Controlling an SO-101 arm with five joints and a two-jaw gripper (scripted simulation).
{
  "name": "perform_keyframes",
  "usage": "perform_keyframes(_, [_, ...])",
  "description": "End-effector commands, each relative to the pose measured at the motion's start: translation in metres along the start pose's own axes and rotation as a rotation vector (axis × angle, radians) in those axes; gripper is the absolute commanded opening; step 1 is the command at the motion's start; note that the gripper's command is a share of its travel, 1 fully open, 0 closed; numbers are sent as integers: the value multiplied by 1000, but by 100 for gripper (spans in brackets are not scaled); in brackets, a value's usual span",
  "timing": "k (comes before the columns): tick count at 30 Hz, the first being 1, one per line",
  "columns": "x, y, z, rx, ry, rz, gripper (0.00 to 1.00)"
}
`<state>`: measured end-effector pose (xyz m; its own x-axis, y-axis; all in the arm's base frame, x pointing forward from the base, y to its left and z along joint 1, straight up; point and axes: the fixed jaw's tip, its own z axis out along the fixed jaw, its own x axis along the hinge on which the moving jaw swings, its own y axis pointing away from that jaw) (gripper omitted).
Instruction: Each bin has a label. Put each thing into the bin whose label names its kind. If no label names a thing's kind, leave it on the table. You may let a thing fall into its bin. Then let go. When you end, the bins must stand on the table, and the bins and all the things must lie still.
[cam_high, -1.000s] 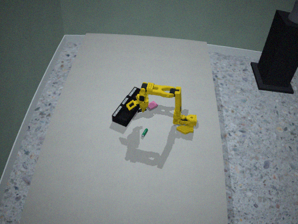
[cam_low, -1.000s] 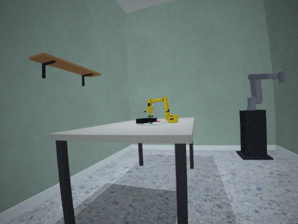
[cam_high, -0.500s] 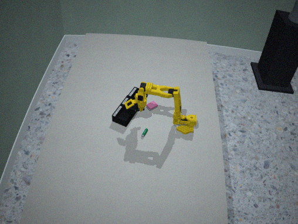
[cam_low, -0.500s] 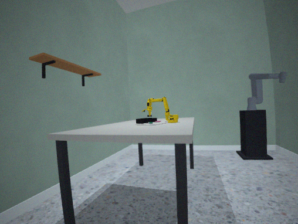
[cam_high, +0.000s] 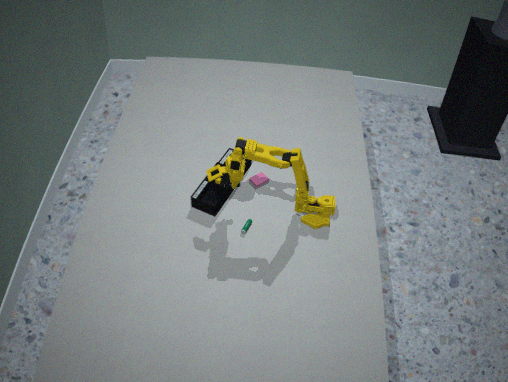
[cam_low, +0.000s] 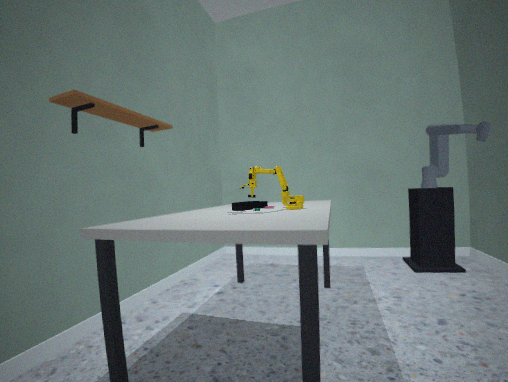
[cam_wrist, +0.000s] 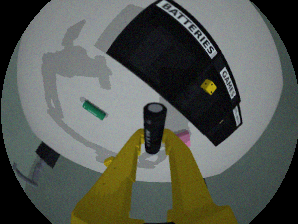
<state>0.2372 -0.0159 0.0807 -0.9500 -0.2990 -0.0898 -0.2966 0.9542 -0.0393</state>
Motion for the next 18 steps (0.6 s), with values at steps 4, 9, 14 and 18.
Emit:
perform_keyframes(4, [-7, 0, -9, 16, -46, 4, 0])
perform_keyframes(9, [-10, 0, -9, 18, -53, 18, 0])
perform_keyframes(14, [-14, -1, -9, 21, -64, 39, 0])
perform_keyframes(18, [-21, -2, -8, 26, -84, 76, 0])
